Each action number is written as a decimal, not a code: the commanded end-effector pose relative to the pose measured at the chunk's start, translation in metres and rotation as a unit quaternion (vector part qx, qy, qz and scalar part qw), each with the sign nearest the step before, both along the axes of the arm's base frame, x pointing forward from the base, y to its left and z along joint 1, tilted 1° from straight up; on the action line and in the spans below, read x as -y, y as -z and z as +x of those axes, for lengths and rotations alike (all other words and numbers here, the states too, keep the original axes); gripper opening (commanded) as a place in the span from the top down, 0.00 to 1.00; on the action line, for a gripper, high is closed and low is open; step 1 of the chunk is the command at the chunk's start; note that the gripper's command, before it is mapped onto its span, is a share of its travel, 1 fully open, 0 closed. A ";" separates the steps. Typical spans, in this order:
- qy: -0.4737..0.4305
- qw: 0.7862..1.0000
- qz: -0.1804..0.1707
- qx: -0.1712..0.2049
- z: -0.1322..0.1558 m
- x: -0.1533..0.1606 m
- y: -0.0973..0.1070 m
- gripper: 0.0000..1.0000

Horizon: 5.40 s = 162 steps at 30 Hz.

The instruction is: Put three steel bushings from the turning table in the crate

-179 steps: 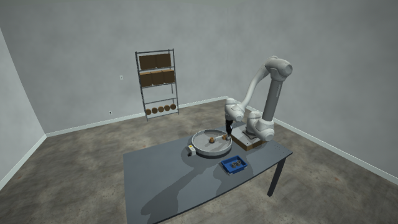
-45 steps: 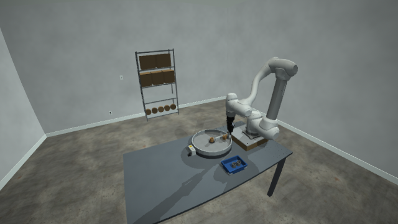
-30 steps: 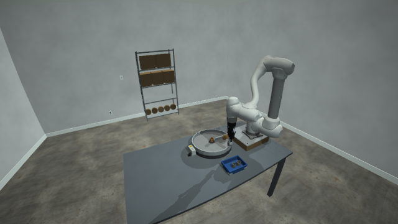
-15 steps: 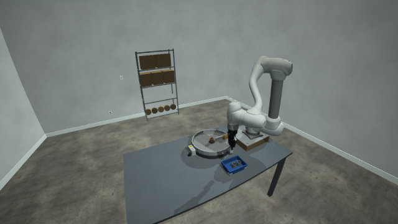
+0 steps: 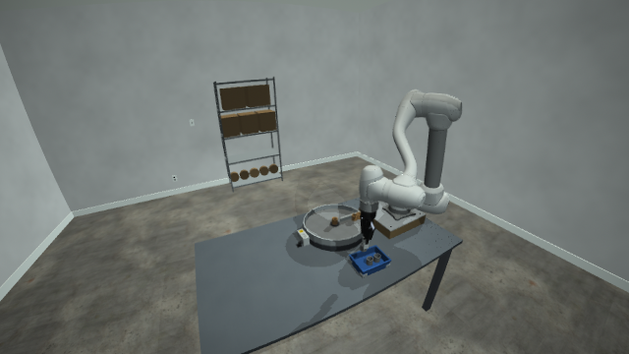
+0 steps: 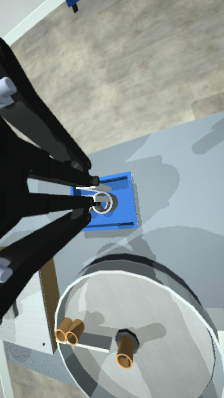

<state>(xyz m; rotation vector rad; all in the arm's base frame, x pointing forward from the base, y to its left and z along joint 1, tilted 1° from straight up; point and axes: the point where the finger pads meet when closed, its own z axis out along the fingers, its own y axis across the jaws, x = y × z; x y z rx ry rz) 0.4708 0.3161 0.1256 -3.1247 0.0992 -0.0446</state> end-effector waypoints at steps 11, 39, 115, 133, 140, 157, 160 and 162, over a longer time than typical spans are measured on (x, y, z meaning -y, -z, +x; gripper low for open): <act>0.001 1.000 -0.004 -0.005 -0.002 -0.003 0.002 1.00; 0.001 1.000 -0.004 -0.005 -0.003 -0.003 0.002 1.00; 0.001 1.000 -0.004 -0.005 -0.003 -0.003 0.077 1.00; 0.001 1.000 -0.004 -0.005 -0.003 -0.003 0.077 1.00; 0.001 1.000 -0.004 -0.005 -0.003 -0.003 0.077 1.00; 0.001 1.000 -0.004 -0.005 0.001 -0.005 0.079 1.00; 0.001 1.000 -0.004 -0.005 0.001 -0.005 0.079 1.00; 0.001 1.000 -0.004 -0.005 0.001 -0.005 0.079 1.00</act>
